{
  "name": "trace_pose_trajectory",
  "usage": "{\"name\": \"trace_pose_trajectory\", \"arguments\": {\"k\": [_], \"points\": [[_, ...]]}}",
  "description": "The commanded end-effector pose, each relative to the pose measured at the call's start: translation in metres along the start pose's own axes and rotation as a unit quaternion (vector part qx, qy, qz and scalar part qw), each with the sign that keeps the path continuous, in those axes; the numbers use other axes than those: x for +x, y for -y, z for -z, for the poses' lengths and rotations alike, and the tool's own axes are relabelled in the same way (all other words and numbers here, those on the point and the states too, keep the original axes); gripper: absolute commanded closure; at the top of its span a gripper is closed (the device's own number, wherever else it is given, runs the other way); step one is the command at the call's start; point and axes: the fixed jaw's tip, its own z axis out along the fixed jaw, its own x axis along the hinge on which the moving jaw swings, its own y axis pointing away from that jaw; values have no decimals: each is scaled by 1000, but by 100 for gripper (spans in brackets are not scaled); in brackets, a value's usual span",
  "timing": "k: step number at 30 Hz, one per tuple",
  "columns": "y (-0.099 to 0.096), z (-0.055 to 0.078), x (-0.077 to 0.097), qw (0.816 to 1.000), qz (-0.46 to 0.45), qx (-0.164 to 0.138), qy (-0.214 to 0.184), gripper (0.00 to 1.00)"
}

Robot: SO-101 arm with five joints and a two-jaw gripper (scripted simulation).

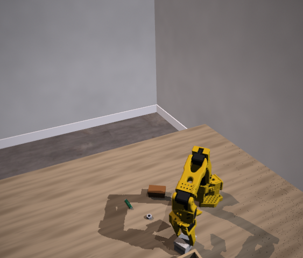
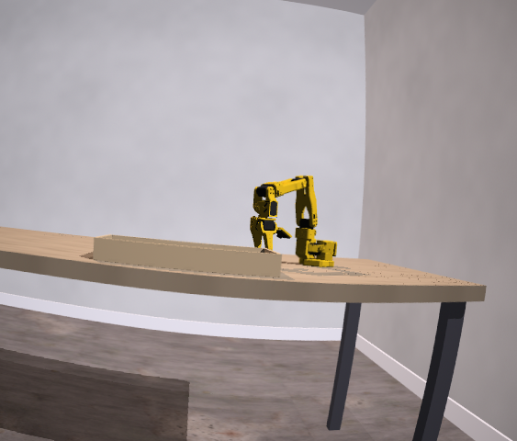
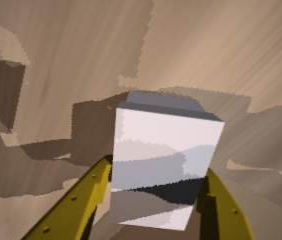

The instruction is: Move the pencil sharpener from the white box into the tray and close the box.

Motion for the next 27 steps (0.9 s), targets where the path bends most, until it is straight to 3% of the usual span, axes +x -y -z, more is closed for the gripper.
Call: {"name": "trace_pose_trajectory", "arguments": {"k": [1, 27], "points": [[1, 5, 7, 1000, 2, 6, -22, 77], [1, 3, 8, 1000, 2, 6, -22, 77]]}}
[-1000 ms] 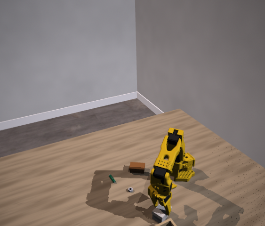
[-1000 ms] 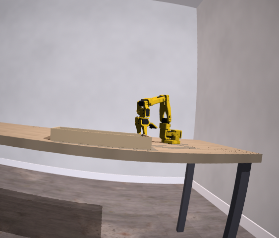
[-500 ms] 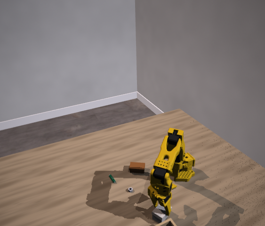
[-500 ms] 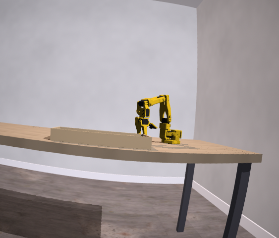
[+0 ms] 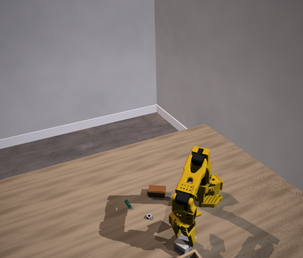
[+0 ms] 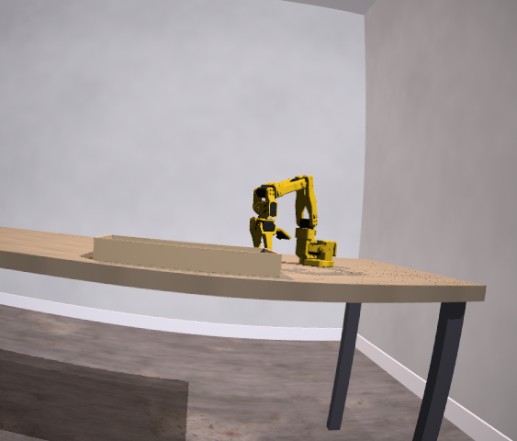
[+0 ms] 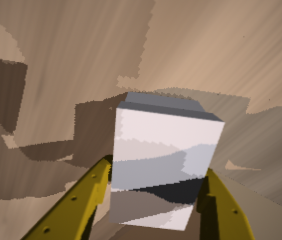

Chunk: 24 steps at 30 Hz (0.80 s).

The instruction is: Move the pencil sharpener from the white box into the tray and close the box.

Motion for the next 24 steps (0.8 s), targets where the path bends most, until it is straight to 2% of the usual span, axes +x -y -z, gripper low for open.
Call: {"name": "trace_pose_trajectory", "arguments": {"k": [1, 24], "points": [[0, 5, 6, 1000, 2, 5, -18, 77], [1, 2, 7, 1000, 2, 5, -18, 77]]}}
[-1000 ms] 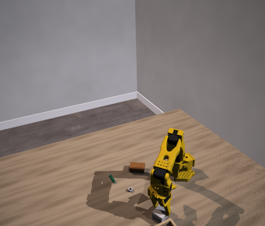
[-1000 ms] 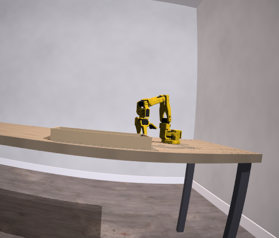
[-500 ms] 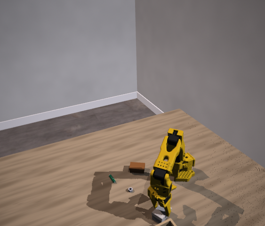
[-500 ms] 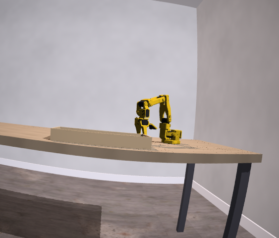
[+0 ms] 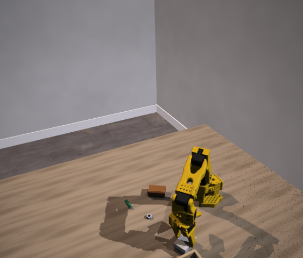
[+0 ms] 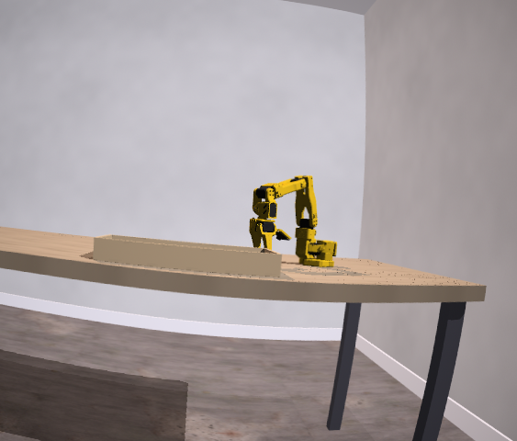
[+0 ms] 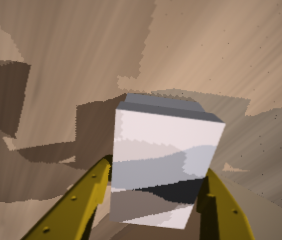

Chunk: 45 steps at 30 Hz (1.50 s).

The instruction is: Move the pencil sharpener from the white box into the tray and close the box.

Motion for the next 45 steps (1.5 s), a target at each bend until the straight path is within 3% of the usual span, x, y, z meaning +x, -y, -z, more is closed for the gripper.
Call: {"name": "trace_pose_trajectory", "arguments": {"k": [1, 45], "points": [[0, 4, 7, 1000, 1, 5, -19, 77], [1, 1, 8, 1000, 1, 5, -19, 76]]}}
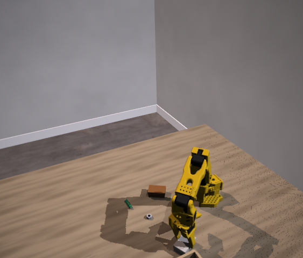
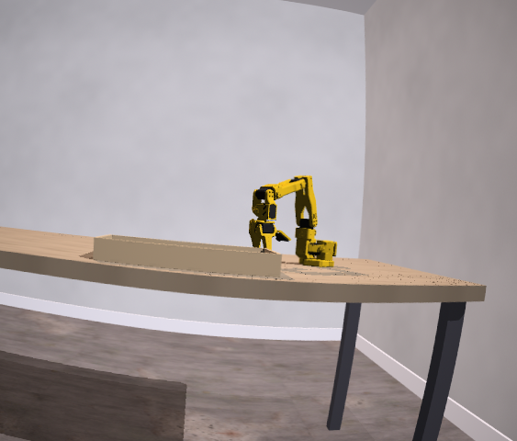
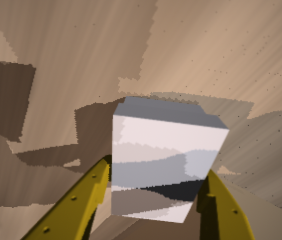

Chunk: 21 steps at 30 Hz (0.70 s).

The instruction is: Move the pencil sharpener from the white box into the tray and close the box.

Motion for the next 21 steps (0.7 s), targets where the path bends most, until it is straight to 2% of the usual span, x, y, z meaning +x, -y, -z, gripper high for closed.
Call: {"name": "trace_pose_trajectory", "arguments": {"k": [1, 21], "points": [[0, 4, 7, 1000, 1, 5, -19, 75], [0, 4, 7, 1000, 1, 5, -19, 74]]}}
